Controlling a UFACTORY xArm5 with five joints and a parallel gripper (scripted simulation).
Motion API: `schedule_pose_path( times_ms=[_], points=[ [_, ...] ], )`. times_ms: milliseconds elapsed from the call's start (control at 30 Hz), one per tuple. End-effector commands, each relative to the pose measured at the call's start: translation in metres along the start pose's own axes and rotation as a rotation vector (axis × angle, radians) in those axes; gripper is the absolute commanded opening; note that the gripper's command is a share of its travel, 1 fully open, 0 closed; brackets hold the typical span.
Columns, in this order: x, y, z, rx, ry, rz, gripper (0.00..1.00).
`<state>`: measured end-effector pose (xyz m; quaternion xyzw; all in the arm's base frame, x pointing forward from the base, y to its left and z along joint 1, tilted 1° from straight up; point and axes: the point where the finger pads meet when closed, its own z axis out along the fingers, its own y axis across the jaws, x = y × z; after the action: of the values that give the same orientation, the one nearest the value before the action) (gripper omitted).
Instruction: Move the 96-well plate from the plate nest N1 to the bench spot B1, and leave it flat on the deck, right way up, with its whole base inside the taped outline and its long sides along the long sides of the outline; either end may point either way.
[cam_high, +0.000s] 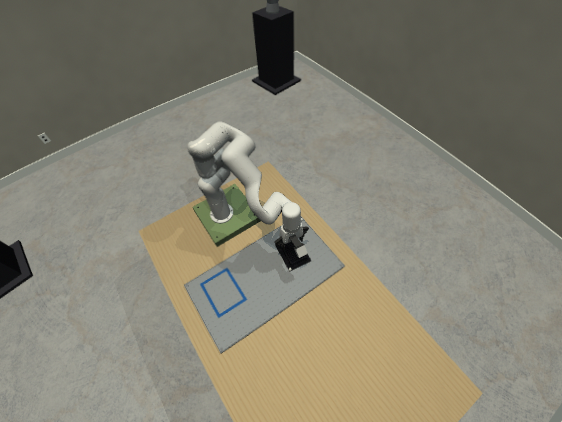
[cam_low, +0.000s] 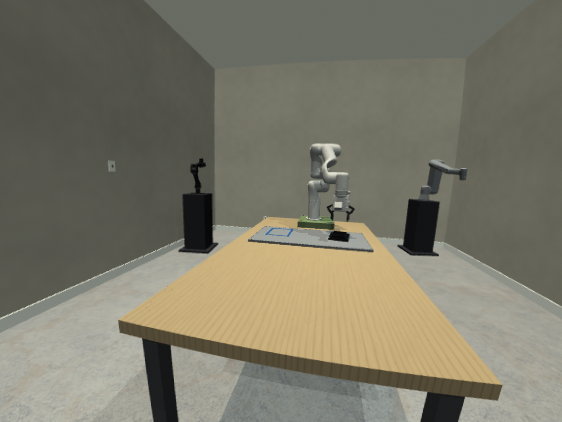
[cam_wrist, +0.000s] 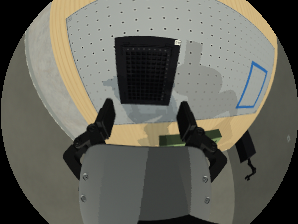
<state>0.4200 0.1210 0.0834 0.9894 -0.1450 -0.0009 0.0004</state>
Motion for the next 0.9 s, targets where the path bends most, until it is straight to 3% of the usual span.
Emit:
schedule_pose_path(
  times_ms=[0,467,867],
  points=[
    [0.002,-0.005,0.005,0.003,0.005,0.001,1.00],
    [0.002,-0.005,0.005,0.003,0.005,0.001,1.00],
    [0.002,-0.005,0.022,0.003,0.004,0.001,1.00]
  ],
)
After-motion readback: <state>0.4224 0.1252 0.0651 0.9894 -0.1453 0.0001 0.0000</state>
